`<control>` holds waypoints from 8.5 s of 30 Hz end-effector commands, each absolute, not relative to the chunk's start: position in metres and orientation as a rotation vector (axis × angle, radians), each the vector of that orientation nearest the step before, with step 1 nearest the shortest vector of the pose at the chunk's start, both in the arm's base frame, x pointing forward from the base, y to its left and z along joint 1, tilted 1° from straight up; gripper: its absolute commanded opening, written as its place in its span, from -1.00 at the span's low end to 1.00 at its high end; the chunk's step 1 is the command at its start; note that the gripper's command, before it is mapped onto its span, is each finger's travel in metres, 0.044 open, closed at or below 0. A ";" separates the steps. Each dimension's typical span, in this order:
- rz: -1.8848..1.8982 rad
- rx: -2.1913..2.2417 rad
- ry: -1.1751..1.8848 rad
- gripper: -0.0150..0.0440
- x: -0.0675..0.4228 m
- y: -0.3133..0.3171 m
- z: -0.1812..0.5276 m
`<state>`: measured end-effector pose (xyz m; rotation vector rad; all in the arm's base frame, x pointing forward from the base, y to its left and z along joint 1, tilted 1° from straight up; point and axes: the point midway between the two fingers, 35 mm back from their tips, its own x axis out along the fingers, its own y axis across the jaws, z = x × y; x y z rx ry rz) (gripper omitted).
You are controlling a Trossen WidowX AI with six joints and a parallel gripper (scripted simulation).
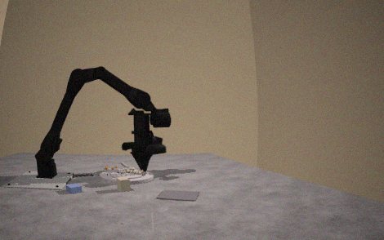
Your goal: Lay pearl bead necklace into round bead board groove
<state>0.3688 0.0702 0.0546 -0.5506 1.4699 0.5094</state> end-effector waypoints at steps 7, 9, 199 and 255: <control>0.513 -0.554 1.479 -0.49 0.368 0.070 0.050; 0.513 -0.554 1.479 -0.49 0.368 0.070 0.050; -0.346 0.332 1.508 -0.08 0.377 0.068 0.075; -0.342 0.331 1.506 -0.49 0.377 0.068 0.053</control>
